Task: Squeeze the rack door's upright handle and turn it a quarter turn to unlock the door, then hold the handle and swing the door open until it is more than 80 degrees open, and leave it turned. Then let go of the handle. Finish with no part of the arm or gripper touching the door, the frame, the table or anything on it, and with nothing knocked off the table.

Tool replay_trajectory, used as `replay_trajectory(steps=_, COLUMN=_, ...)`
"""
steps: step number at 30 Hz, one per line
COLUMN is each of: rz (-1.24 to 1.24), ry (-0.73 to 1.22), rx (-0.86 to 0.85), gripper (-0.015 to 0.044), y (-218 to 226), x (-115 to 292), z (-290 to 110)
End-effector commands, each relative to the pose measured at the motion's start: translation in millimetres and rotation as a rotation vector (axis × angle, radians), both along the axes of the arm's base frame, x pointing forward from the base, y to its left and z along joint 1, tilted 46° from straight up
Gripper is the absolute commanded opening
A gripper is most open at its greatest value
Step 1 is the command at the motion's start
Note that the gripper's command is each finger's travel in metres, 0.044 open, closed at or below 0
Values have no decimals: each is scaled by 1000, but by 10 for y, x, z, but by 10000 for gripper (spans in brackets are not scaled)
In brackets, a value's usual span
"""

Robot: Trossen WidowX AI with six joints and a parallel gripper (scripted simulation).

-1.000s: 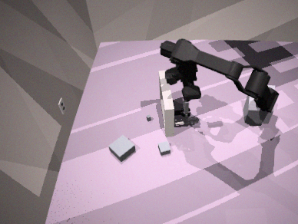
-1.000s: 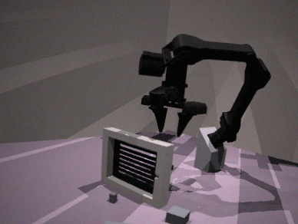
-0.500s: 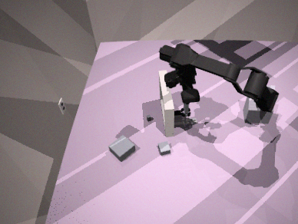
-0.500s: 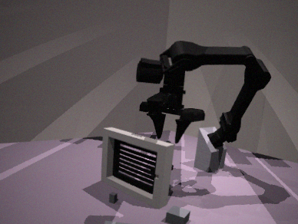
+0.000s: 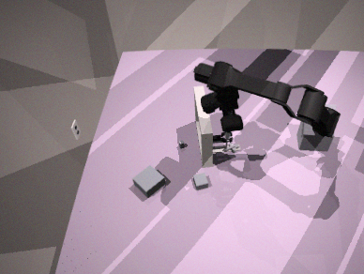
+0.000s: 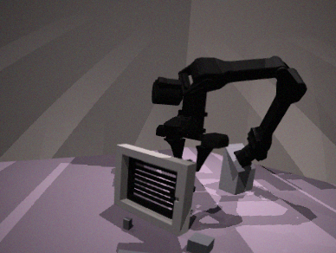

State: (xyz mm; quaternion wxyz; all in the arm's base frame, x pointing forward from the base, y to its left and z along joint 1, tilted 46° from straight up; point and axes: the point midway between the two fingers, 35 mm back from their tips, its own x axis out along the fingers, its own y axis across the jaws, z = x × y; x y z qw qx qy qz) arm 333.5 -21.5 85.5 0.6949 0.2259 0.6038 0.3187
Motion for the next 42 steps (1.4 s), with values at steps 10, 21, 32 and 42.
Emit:
replay_trajectory(steps=10, rz=-1, ry=-4, rx=4, gripper=284, y=173, x=2, z=-128)
replay_trajectory(steps=21, rz=-1, ry=-4, rx=5, gripper=101, y=203, x=0, z=-154)
replay_trajectory(steps=32, rz=-1, ry=-4, rx=5, gripper=27, y=203, x=0, z=-154)
replay_trajectory(steps=42, rz=118, ry=-127, rx=-7, gripper=13, y=203, x=0, z=-154)
